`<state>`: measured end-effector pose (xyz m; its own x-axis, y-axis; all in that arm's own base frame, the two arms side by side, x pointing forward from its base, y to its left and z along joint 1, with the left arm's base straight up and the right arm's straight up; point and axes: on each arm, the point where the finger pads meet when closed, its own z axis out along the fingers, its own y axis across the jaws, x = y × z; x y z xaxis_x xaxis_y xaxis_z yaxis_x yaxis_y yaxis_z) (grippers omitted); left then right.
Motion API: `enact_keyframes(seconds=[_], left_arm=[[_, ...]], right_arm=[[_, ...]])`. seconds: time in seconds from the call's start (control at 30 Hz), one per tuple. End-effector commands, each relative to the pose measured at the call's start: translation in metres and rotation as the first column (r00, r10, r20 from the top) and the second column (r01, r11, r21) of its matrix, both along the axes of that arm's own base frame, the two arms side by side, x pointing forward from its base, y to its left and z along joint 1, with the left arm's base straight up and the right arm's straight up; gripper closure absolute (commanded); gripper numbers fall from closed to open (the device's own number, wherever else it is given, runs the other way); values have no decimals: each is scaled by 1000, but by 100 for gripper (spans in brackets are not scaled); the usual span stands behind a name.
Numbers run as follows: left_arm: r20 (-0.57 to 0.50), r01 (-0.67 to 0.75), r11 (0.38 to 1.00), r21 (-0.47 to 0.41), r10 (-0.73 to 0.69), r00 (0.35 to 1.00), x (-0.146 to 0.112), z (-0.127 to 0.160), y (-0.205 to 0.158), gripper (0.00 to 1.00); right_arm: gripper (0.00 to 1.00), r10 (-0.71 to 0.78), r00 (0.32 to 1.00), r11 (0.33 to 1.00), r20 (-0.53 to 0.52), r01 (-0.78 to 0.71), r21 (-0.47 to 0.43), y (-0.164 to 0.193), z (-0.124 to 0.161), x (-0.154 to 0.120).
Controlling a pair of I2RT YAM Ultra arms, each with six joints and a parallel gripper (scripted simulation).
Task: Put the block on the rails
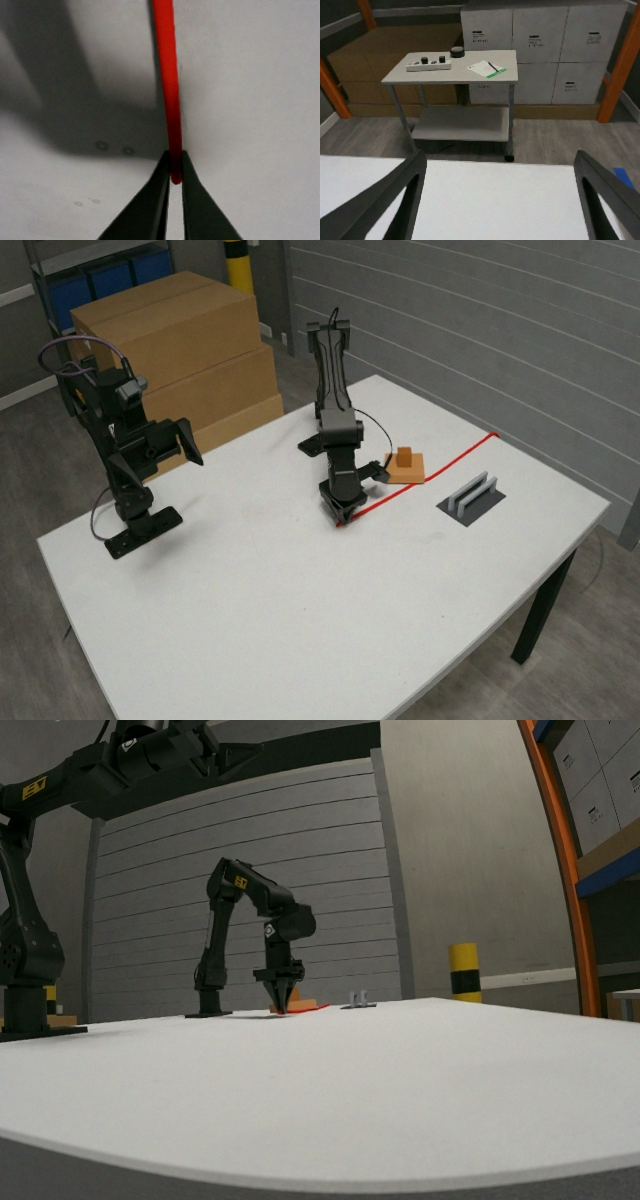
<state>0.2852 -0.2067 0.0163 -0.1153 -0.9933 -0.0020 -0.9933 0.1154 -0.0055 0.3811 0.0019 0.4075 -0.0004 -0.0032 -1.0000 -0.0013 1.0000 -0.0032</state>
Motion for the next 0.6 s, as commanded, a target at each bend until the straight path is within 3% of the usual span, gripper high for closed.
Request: enact_keyframes(seconds=[0.0, 0.57], left_arm=[[9, 9, 1000, -5, -9, 1000, 2, 5, -8, 91], [13, 35, 999, -6, -35, 999, 0, 6, -19, 91]], right_arm=[[0, 12, 1000, 1000, 19, -11, -10, 2, 8, -7], [0, 12, 1000, 1000, 19, -11, -10, 2, 8, -7]])
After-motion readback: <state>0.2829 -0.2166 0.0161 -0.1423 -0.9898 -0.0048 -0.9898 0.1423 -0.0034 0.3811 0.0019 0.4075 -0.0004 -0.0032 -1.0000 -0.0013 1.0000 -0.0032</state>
